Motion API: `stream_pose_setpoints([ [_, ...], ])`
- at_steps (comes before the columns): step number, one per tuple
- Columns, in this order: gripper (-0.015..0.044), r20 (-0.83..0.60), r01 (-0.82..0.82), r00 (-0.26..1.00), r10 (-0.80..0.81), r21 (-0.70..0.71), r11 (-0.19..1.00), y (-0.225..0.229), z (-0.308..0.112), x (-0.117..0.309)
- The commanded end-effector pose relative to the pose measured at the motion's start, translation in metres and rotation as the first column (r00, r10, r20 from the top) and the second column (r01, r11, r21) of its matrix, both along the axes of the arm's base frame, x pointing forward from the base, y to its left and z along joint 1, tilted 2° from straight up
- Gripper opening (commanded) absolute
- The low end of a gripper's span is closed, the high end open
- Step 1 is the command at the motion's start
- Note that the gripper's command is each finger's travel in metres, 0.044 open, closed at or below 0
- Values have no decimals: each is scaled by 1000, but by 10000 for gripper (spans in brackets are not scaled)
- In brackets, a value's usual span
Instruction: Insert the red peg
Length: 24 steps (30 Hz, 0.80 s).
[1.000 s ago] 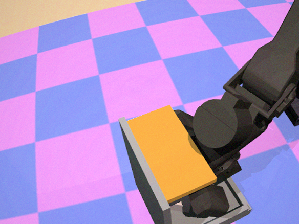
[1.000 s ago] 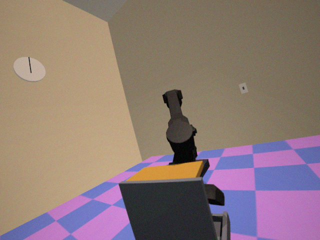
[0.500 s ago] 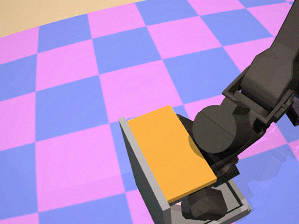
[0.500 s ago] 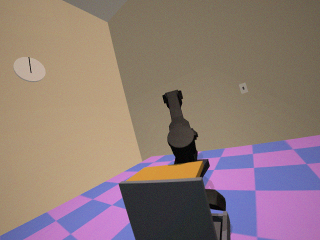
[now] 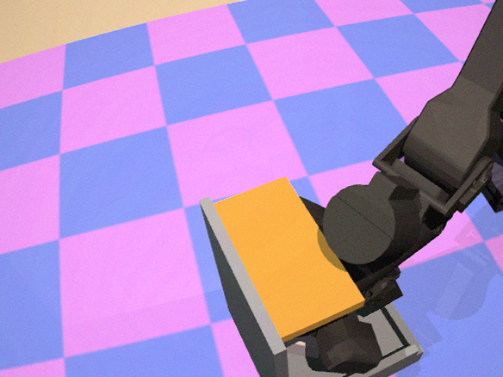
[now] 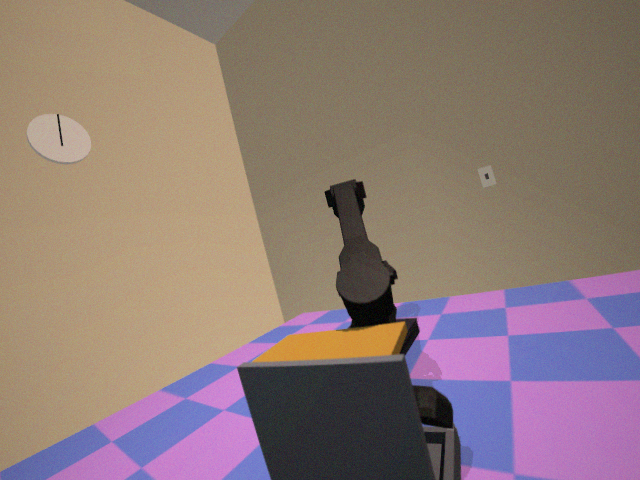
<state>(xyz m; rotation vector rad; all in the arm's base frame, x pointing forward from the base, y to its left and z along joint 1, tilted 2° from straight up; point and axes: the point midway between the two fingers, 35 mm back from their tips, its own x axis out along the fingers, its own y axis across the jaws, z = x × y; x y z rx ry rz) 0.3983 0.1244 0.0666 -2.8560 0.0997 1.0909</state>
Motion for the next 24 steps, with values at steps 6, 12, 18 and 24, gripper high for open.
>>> stream_pose_setpoints([
  [6,220,-4,-1,1000,1,-1,1000,-1,0,-12],
  [12,220,-11,-2,1000,2,-2,1000,-3,-1,-28],
  [18,220,-14,-3,1000,3,-3,1000,-4,-1,-43],
  [24,220,-16,-3,1000,3,-3,1000,-7,-3,-67],
])
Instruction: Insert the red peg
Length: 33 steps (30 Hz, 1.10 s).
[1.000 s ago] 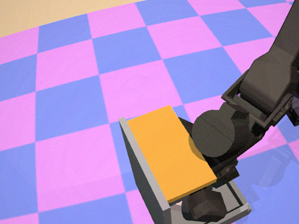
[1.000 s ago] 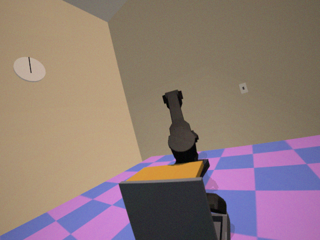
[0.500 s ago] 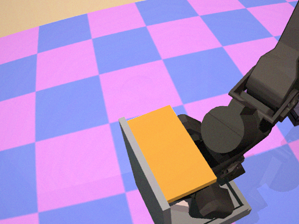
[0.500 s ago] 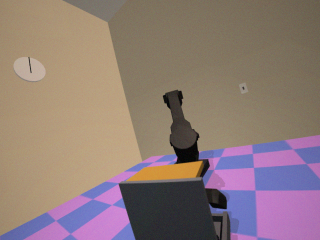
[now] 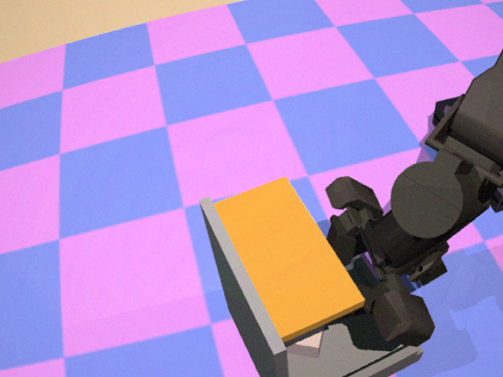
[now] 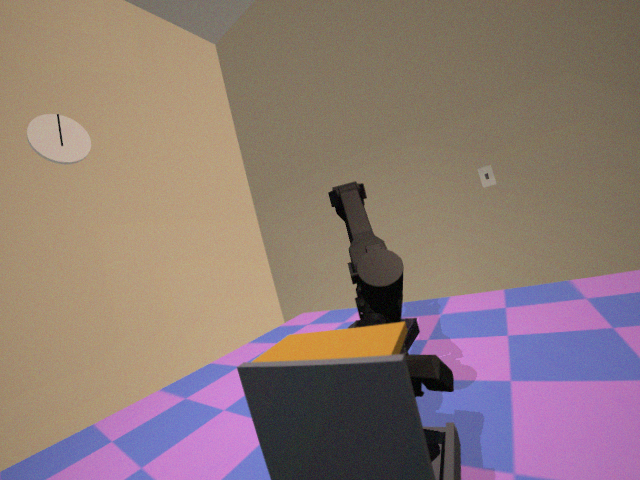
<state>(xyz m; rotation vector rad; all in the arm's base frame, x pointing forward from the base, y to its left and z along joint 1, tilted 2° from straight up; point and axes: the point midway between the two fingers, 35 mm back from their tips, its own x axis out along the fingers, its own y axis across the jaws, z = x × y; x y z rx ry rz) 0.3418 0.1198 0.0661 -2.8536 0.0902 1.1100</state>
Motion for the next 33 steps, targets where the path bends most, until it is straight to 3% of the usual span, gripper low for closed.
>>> stream_pose_setpoints([
  [1,220,-4,5,1000,-5,-2,1000,-3,-2,-12],
  [10,440,-7,5,1000,-5,-1,1000,-1,18,-29],
  [33,440,-11,5,1000,-5,-2,1000,-12,69,-90],
])
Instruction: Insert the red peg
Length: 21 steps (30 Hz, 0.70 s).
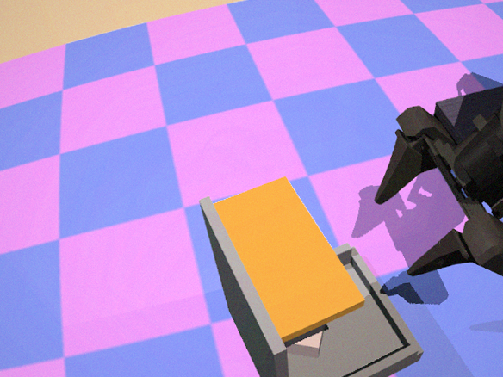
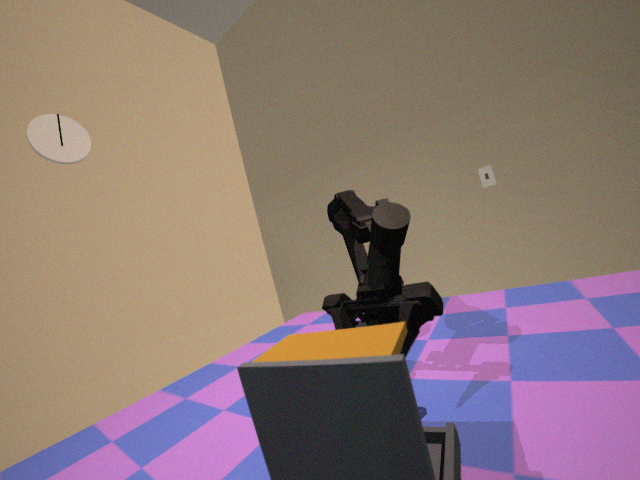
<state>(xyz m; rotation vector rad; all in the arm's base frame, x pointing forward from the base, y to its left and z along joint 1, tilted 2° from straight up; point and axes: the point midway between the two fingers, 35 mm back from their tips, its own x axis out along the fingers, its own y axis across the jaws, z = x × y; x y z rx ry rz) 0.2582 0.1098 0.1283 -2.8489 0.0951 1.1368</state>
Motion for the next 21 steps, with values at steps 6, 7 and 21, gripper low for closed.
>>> stream_pose_setpoints([
  [6,440,7,4,1000,-4,3,1000,-5,11,-13],
  [7,440,7,4,1000,-4,3,1000,-5,11,-13],
  [21,440,7,4,1000,-4,3,1000,-5,11,-13],
])
